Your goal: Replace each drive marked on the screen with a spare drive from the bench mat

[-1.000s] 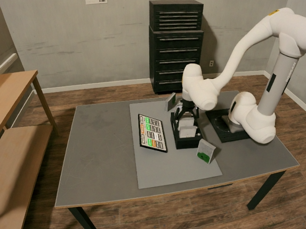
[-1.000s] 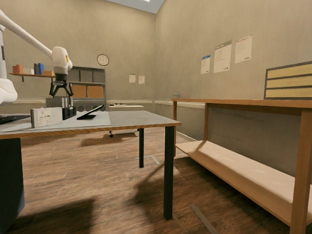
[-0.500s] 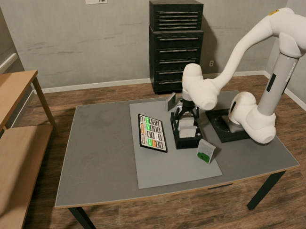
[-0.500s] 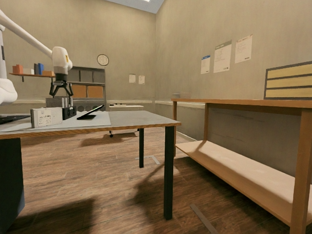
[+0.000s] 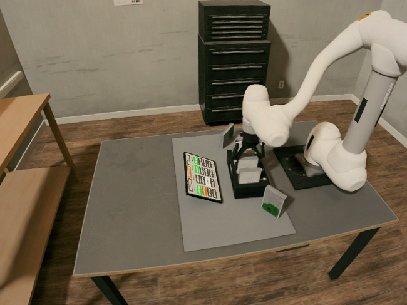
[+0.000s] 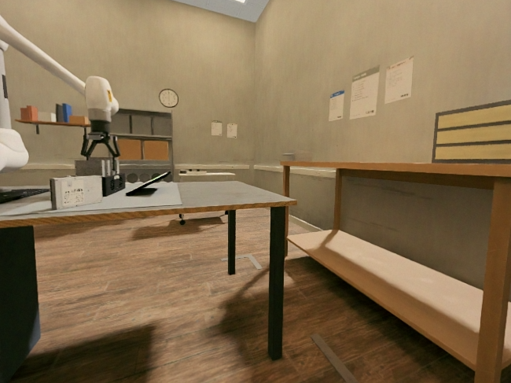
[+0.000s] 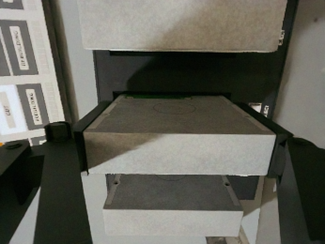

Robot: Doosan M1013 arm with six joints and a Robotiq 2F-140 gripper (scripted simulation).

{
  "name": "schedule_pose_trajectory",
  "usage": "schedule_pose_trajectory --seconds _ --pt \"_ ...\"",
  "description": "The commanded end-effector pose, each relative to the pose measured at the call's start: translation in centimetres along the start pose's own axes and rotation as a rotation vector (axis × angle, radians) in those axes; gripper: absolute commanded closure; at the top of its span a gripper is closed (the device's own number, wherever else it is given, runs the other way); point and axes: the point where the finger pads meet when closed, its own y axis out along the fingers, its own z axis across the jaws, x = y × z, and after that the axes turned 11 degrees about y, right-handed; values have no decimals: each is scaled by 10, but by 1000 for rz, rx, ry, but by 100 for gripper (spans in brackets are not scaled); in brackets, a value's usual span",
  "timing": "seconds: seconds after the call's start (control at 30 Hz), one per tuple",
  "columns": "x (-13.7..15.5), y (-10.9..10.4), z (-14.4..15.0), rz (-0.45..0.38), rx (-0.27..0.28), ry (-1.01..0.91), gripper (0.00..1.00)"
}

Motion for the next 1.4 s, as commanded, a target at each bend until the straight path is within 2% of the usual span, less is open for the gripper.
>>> schedule_pose_trajectory --seconds 0.0,0.57,1.0,1.37 --pt "0 -1 0 -1 -1 0 90" --pt "0 -16 0 -1 -1 0 90" --pt "0 -42 0 -1 -1 0 90" --pt "0 -76 0 -1 -1 0 90"
